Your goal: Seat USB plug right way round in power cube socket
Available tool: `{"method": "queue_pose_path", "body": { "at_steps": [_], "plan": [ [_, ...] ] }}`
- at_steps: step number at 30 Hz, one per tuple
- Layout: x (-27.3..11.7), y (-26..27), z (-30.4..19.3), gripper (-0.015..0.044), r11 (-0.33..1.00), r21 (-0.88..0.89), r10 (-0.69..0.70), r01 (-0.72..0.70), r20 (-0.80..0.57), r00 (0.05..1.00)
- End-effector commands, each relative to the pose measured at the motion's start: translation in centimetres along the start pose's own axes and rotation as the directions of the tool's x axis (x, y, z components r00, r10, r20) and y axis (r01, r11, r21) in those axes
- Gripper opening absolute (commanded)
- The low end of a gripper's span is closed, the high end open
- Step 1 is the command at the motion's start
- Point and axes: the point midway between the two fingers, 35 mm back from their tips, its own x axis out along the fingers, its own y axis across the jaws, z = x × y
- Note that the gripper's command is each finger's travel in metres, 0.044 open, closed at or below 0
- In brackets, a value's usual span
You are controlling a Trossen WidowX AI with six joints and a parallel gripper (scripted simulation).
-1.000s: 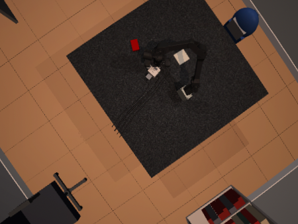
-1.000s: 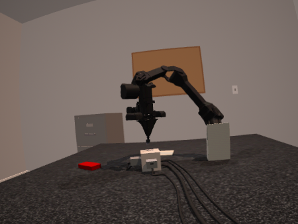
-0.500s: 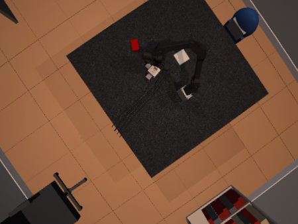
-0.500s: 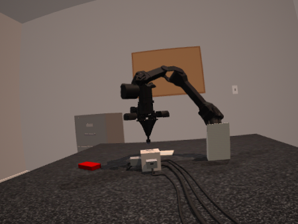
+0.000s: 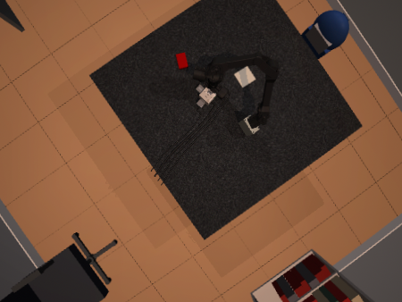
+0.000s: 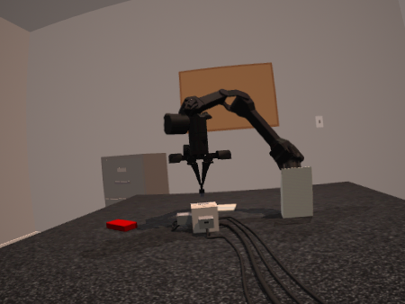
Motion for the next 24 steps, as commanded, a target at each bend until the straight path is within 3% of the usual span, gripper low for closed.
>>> {"method": "queue_pose_path", "body": {
  "at_steps": [1, 24],
  "plan": [
    [0.05, -0.02, -0.01, 0.0000, 1.000, 0.018, -0.001, 0.001, 0.000, 1.000],
    [0.18, -0.01, -0.08, 0.0000, 1.000, 0.016, 0.000, 0.000, -0.009, 1.000]
  ]
}}
